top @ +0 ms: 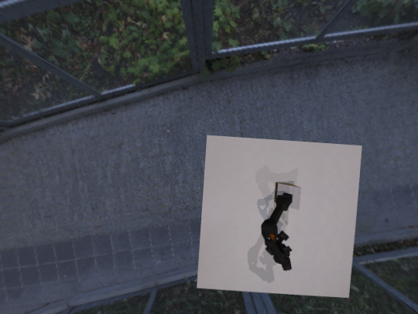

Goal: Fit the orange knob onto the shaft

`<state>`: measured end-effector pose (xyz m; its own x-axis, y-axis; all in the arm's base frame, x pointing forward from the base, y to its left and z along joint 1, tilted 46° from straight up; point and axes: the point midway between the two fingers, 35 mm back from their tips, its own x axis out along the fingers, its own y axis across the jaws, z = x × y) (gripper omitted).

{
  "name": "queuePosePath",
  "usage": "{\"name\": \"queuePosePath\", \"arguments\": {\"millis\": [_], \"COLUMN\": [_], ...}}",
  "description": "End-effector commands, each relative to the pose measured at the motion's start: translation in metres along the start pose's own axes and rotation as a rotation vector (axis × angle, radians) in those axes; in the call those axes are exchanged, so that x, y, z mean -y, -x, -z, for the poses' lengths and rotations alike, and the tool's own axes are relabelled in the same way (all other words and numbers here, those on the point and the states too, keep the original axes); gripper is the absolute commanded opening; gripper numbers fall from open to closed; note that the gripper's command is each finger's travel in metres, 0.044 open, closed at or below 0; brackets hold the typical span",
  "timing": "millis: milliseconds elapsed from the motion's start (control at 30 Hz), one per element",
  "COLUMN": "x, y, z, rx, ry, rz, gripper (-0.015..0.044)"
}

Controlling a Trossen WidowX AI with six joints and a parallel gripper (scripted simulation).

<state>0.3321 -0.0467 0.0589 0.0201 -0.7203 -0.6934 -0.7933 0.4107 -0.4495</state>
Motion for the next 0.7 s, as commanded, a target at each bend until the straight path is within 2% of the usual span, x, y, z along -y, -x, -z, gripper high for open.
{"name": "queuePosePath", "arguments": {"millis": [0,667], "x": [-0.0026,-0.0039], "y": [0.001,0.0021], "z": [-0.0001,-0.002], "rx": [0.002,0.002], "ry": [0.008,0.008], "rz": [0.003,0.003], "gripper": [0.0,0.0]}}
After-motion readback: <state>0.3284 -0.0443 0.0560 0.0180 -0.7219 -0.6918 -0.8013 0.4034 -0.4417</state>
